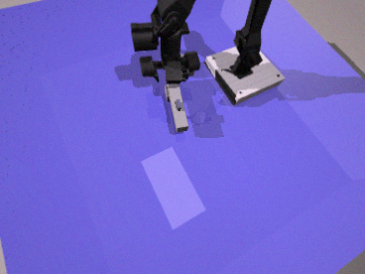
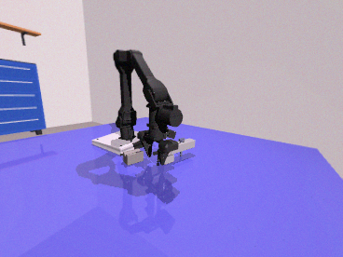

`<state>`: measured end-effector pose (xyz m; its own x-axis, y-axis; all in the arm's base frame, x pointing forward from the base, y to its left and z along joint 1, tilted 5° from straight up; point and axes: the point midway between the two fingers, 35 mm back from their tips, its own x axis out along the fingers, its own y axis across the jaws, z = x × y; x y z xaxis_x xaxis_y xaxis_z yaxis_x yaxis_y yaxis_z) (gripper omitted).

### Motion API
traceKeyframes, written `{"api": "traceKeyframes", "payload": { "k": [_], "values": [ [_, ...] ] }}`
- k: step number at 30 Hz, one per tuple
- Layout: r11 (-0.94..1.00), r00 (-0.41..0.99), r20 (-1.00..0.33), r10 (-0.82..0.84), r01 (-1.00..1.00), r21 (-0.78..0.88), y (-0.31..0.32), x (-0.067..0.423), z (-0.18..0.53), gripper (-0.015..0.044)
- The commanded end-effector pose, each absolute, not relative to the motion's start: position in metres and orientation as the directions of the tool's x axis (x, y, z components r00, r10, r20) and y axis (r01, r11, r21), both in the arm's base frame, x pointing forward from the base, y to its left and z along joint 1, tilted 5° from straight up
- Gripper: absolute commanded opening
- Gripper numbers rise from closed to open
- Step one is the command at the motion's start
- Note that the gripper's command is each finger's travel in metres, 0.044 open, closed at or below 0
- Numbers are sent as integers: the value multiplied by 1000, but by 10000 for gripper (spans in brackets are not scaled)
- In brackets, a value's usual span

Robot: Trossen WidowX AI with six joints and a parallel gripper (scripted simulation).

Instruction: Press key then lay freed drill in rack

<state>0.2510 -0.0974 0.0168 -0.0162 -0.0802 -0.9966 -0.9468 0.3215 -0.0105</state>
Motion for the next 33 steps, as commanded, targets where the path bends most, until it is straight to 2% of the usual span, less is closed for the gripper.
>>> {"api": "traceKeyframes", "payload": {
  "k": [1, 11, 18, 33],
  "values": [
    [322, -15, -997, -81, -947, -12, -98, 251, 18, 309],
    [322, -15, -997, -81, -947, -12, -98, 251, 18, 46],
    [322, -15, -997, -81, -947, -12, -98, 251, 18, 0],
    [327, -21, -996, -83, -945, -7, -114, 245, 19, 0]
  ]
}}
